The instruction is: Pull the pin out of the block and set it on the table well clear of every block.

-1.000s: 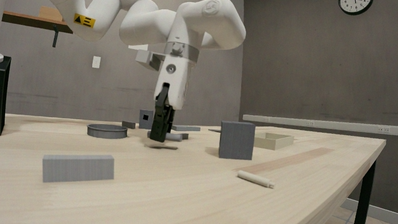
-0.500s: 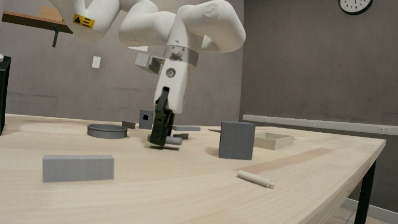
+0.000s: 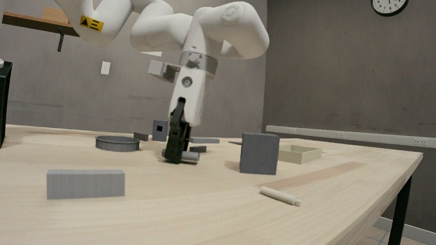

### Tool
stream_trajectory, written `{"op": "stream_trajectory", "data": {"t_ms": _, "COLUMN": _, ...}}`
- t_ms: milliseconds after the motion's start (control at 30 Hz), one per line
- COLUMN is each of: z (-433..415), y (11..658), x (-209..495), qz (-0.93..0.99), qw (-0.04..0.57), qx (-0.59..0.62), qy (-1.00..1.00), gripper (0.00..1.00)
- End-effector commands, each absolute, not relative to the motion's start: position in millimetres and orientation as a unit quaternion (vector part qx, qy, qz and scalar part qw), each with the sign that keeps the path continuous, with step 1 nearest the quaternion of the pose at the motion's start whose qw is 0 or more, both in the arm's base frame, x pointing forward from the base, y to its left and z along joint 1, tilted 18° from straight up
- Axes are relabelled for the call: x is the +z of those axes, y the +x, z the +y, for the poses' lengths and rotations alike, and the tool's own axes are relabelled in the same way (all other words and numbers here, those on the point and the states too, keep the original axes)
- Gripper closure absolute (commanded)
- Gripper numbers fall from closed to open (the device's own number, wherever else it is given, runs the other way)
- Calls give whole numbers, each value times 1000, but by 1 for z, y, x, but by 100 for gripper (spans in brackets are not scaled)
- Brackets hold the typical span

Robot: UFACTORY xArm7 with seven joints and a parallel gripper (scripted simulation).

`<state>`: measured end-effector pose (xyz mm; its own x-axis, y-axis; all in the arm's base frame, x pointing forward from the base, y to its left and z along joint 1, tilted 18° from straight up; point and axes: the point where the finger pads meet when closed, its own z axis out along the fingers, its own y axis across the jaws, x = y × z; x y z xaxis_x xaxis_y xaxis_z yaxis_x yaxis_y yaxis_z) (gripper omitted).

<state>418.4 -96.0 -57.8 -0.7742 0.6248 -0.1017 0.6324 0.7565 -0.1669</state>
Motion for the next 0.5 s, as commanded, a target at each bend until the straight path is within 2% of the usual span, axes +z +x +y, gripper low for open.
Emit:
{"op": "stream_trajectory", "data": {"t_ms": 0, "z": -96, "y": 419, "x": -57, "qz": 937, "qw": 21, "qx": -96, "qy": 335, "gripper": 100}}
{"op": "stream_trajectory", "data": {"t_ms": 467, "z": -97, "y": 420, "x": -61, "qz": 937, "qw": 21, "qx": -96, "qy": 335, "gripper": 100}}
